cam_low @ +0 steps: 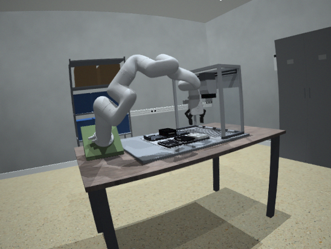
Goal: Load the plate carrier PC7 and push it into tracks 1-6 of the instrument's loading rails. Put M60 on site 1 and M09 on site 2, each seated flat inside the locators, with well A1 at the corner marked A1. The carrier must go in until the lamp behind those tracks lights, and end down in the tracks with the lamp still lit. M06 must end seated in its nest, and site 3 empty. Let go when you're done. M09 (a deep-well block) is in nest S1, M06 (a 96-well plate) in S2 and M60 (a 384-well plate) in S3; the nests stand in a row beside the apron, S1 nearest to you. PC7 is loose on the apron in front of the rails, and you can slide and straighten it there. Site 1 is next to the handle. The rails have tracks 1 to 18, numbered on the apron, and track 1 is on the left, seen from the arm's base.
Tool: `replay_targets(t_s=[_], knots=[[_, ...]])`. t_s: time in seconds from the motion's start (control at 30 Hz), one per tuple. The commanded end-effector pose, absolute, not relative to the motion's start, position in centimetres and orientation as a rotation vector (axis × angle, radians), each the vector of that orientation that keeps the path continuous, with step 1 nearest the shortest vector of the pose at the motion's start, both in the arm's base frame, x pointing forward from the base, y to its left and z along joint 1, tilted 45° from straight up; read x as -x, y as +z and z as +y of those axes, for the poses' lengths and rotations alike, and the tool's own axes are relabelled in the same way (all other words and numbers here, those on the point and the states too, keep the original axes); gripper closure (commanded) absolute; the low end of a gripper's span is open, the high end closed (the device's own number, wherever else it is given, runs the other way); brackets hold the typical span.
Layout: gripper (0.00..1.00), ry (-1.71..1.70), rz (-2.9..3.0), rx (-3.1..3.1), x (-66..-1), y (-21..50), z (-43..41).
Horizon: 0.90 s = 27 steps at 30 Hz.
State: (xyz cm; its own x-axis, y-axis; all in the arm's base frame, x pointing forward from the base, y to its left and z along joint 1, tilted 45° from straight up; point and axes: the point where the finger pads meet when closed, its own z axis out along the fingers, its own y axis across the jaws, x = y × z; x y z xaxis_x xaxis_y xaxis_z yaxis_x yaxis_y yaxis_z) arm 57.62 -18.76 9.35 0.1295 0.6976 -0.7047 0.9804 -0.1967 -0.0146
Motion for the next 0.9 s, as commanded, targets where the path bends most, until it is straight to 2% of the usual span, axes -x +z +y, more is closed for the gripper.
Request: replay_targets(t_s=[0.0, 0.87], knots=[[0.00, -0.814, 1.614, -1.954, -57.7, 9.0, -19.1], [0.00, -0.814, 1.614, -1.954, -57.2, 6.2, -21.7]])
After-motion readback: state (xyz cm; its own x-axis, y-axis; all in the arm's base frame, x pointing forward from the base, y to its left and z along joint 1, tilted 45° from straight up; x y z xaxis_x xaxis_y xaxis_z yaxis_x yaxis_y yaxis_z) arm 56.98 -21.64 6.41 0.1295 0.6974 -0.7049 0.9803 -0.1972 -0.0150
